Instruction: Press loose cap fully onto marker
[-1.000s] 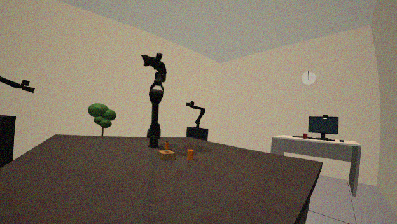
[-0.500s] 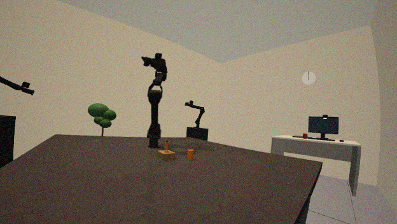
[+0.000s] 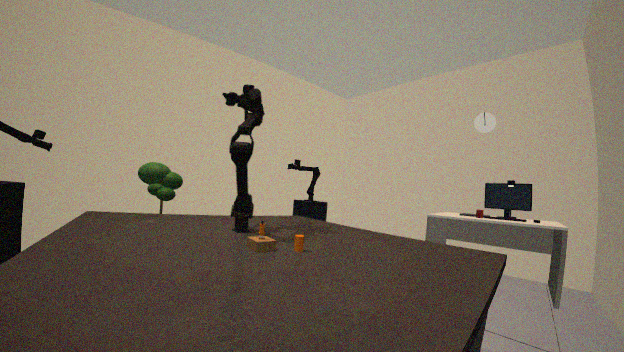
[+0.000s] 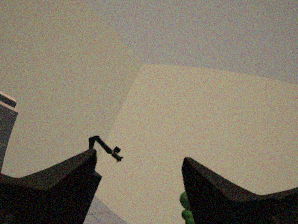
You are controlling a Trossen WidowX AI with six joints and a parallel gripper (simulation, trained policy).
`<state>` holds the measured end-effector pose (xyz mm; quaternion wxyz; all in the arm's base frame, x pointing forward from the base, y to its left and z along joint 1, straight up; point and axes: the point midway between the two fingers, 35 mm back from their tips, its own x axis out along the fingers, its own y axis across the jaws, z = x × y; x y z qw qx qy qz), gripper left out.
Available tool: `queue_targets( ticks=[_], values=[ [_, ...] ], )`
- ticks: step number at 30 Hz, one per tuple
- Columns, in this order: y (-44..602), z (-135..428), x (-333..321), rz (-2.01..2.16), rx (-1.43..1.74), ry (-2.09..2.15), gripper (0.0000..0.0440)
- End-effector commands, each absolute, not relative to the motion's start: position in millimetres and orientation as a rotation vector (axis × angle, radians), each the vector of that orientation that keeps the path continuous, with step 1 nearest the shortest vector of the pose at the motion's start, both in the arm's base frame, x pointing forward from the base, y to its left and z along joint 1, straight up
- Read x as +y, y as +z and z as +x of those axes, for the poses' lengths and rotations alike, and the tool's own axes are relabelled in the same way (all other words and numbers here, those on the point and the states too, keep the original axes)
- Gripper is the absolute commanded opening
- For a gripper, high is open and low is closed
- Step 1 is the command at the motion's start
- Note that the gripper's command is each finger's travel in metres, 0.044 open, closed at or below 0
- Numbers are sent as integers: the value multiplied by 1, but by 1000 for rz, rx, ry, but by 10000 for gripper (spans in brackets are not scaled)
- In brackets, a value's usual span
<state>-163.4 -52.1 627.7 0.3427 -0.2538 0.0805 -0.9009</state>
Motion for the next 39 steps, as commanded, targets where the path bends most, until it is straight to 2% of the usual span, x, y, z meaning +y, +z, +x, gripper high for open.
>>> queue_targets(
  ticks=[1,39],
  values=[
    [625,-163,-52,-636,223,-2366,299],
    [575,-193,-8,-340,208,-2651,304]
  ],
)
